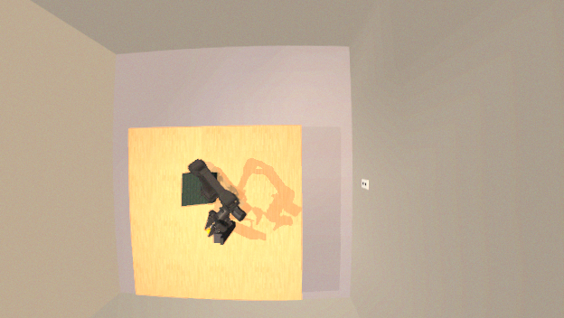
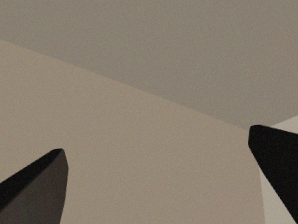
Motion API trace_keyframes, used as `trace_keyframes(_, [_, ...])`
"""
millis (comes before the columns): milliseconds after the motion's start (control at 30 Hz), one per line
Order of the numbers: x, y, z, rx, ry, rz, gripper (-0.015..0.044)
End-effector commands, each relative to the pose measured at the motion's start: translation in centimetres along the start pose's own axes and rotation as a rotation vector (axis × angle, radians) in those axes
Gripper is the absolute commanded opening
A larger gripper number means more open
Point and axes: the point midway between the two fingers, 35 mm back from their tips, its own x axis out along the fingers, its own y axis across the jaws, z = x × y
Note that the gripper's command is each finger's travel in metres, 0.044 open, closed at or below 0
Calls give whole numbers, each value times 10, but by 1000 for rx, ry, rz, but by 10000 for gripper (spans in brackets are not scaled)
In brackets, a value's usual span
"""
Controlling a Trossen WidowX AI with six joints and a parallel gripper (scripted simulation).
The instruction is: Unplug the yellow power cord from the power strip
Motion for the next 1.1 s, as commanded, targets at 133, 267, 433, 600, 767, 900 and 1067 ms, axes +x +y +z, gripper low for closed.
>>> trace_keyframes(133, [5, -3, 0, 15, 59, 17, 269])
trace_keyframes(267, [20, -9, 0, 49, 169, 46, 164])
trace_keyframes(433, [47, -10, 2, 140, 272, 115, 160])
trace_keyframes(600, [84, -7, -3, 260, 367, 185, 160])
trace_keyframes(767, [119, 16, 8, 434, 389, 320, 160])
trace_keyframes(900, [153, 48, 14, 623, 443, 467, 160])
trace_keyframes(1067, [168, 93, 9, 834, 573, 629, 160])
